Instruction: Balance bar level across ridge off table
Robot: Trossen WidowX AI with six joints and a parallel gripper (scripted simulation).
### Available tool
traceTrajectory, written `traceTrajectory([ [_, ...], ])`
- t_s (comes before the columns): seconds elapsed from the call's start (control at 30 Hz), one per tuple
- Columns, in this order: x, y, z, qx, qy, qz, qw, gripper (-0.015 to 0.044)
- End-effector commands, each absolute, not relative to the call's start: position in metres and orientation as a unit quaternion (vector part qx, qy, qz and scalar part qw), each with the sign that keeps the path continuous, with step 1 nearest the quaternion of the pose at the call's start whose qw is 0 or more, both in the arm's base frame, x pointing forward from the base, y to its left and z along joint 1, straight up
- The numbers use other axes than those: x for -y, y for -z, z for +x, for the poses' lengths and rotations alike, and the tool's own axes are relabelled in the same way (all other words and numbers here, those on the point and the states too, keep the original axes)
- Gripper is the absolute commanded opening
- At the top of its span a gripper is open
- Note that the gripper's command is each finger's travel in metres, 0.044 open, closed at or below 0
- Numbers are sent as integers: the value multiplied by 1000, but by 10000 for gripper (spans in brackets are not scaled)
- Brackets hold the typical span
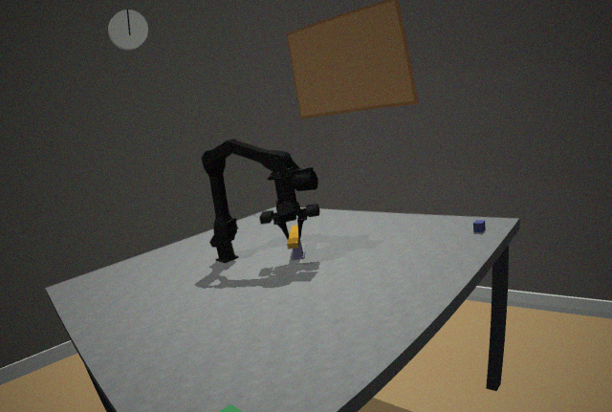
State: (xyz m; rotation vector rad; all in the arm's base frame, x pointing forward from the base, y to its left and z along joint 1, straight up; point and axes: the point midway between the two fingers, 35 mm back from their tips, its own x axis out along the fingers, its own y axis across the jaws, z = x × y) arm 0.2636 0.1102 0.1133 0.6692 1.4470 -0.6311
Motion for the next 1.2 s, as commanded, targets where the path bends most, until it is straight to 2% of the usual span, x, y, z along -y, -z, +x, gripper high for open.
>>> traceTrajectory([
  [0.0,-110,-113,264,-638,278,295,654,0],
  [0.2,-110,-113,264,-638,278,295,654,157],
  [0.23,-110,-113,264,-638,278,295,654,167],
  [1.17,-110,-113,264,-638,278,295,654,170],
])
